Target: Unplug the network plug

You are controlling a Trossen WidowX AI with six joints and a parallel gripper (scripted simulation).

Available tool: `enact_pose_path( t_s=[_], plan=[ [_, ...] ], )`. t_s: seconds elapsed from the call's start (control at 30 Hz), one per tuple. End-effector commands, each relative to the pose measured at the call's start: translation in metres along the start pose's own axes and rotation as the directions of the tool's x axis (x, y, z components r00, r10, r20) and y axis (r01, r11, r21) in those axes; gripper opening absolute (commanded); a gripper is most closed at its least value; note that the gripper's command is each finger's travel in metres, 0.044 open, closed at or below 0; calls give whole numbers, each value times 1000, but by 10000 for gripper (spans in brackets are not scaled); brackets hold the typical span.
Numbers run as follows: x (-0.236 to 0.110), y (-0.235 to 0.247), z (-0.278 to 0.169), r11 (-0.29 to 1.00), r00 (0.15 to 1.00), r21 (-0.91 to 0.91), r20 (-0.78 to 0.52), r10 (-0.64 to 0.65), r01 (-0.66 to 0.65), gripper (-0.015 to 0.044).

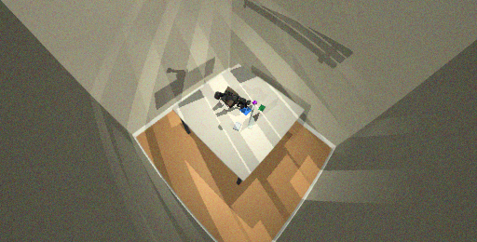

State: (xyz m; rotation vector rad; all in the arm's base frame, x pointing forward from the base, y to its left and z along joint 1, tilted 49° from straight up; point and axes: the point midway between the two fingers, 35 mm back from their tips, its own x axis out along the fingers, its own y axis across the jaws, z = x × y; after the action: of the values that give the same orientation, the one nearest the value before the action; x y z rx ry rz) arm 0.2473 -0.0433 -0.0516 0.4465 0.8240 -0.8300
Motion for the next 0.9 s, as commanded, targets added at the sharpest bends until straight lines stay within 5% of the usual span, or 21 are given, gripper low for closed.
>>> enact_pose_path(
  t_s=[0.0,0.87],
  plan=[
    [6,-5,-2,1000,1000,-7,-8,-7,7,0],
    [29,-24,-2,1000,1000,-8,-6,-8,8,0]
  ],
)
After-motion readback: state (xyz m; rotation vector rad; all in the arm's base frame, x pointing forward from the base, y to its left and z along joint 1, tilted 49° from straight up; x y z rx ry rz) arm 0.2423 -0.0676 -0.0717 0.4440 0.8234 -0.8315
